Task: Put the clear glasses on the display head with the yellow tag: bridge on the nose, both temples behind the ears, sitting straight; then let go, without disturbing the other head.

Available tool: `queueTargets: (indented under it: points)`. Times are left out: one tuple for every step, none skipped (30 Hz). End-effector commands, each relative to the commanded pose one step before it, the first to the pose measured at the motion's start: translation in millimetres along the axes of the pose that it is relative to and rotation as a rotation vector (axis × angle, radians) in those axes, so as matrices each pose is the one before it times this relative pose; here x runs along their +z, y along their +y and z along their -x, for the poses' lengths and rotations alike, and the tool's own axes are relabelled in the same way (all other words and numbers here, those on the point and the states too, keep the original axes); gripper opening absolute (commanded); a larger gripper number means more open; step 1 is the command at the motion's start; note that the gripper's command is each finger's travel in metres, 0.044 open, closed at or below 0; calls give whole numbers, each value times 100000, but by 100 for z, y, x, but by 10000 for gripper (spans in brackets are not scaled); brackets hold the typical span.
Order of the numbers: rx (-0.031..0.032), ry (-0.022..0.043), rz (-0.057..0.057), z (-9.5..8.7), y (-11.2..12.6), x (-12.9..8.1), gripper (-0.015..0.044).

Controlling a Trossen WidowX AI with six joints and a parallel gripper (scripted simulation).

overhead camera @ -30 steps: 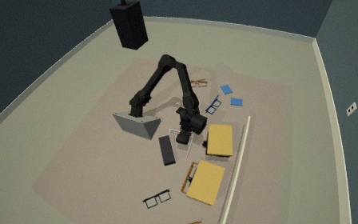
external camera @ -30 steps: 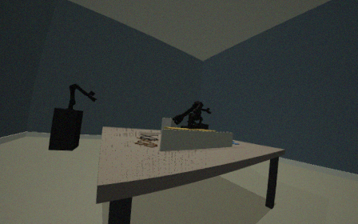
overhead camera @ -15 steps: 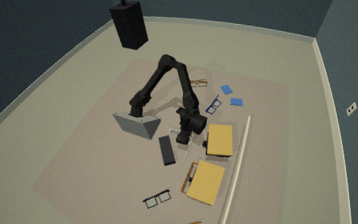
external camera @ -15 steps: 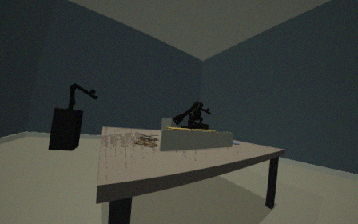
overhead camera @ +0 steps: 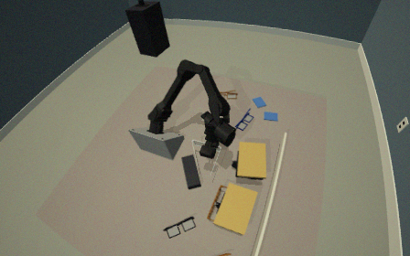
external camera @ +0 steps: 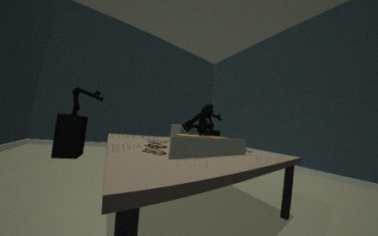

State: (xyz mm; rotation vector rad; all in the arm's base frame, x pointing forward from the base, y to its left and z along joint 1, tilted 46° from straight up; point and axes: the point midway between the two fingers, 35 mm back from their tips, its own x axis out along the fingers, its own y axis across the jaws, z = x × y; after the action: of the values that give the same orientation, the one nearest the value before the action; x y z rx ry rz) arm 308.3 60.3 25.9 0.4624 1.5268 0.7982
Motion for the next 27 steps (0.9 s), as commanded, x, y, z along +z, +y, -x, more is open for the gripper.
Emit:
queueTargets:
  points:
    - [-532,-605,1006,2628,-41,49,0]
    - [94,-4,-4,448,7,-31,0]
    - [62,-2,-2,273,5,-34,0]
    - [22,-1,0,92,2,-12,0]
    - [0,0,0,0,-7,-10,0]
    - [0,0,0,0,0,0,0]
    - [0,0,580,0,0,0,0]
    - [-79,15,497,2,122,36,0]
    - [-151,29,968,3,239,69,0]
    - [-219,42,1446,4,357,103,0]
    - [-282,55,1935,5,478,138,0]
    - [-326,64,2352,6,583,169,0]
    - [-353,70,2718,6,674,197,0]
    - [-350,70,2900,7,721,213,0]
    - [-327,65,2945,7,733,220,0]
    - [-300,58,2956,7,737,225,0]
    - [-273,50,2963,8,740,229,0]
    - [-245,42,2969,8,742,233,0]
    - [-218,34,2974,9,744,237,0]
    - [-192,24,2979,10,747,242,0]
    - [-165,14,2984,11,749,246,0]
    - [-138,4,2988,12,750,250,0]
    - [-112,-7,2993,13,752,255,0]
    - [-86,-19,2996,14,754,259,0]
    - [-61,-32,3000,16,755,263,0]
    - [-36,-45,3003,17,756,267,0]
    - [-11,-59,3005,19,757,272,0]
